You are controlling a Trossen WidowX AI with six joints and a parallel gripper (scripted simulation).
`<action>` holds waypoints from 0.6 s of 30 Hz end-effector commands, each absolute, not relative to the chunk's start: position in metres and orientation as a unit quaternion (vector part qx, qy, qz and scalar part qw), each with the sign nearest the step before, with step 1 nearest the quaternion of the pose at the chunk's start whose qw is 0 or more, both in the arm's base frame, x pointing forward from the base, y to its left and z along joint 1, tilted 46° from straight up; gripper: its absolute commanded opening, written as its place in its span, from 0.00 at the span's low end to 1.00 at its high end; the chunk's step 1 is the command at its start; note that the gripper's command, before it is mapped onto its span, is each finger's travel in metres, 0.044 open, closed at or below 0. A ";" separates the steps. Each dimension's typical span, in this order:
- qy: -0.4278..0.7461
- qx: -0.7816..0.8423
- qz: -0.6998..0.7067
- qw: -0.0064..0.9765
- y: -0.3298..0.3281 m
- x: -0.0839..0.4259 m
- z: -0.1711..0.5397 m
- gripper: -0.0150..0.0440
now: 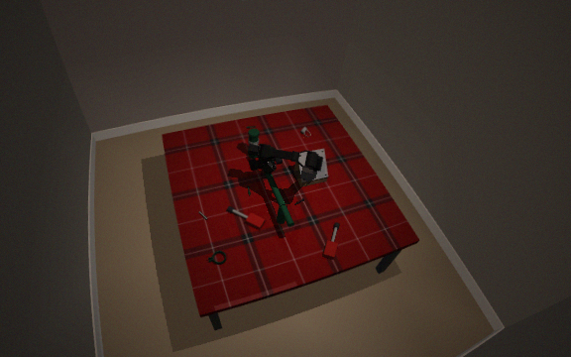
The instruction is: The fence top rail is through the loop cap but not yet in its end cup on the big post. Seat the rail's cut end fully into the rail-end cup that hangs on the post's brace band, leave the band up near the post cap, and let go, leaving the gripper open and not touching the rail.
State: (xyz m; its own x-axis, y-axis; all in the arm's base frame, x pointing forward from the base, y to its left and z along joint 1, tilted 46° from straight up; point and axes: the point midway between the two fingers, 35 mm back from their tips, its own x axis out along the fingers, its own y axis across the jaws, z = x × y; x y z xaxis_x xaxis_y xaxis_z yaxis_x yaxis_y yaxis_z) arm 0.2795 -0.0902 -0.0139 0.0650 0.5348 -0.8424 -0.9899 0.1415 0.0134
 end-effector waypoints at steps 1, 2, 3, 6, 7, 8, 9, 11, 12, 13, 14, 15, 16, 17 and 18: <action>0.369 -0.315 0.572 0.661 -0.098 0.280 -0.014 0.25; 0.369 -0.315 0.572 0.661 -0.098 0.280 -0.014 0.25; 0.369 -0.315 0.572 0.661 -0.099 0.280 -0.014 0.25; 0.369 -0.315 0.572 0.661 -0.100 0.280 -0.014 0.25; 0.369 -0.315 0.572 0.661 -0.100 0.280 -0.014 0.25; 0.369 -0.315 0.572 0.661 -0.101 0.280 -0.014 0.25; 0.369 -0.315 0.572 0.661 -0.101 0.280 -0.014 0.25; 0.369 -0.315 0.572 0.661 -0.102 0.280 -0.014 0.25; 0.369 -0.315 0.572 0.661 -0.102 0.280 -0.014 0.25; 0.369 -0.315 0.572 0.661 -0.103 0.280 -0.014 0.25; 0.369 -0.315 0.572 0.661 -0.103 0.280 -0.013 0.25; 0.369 -0.315 0.572 0.661 -0.103 0.280 -0.013 0.25; 0.369 -0.315 0.572 0.661 -0.104 0.281 -0.013 0.25; 0.369 -0.315 0.572 0.661 -0.104 0.281 -0.013 0.25; 0.369 -0.315 0.572 0.661 -0.105 0.281 -0.013 0.25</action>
State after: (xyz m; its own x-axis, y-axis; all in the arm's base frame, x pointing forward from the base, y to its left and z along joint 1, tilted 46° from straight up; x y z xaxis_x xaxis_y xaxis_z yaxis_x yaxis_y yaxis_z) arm 0.2799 -0.0907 -0.0137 0.0592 0.5485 -0.8340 -0.9908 0.1341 0.0179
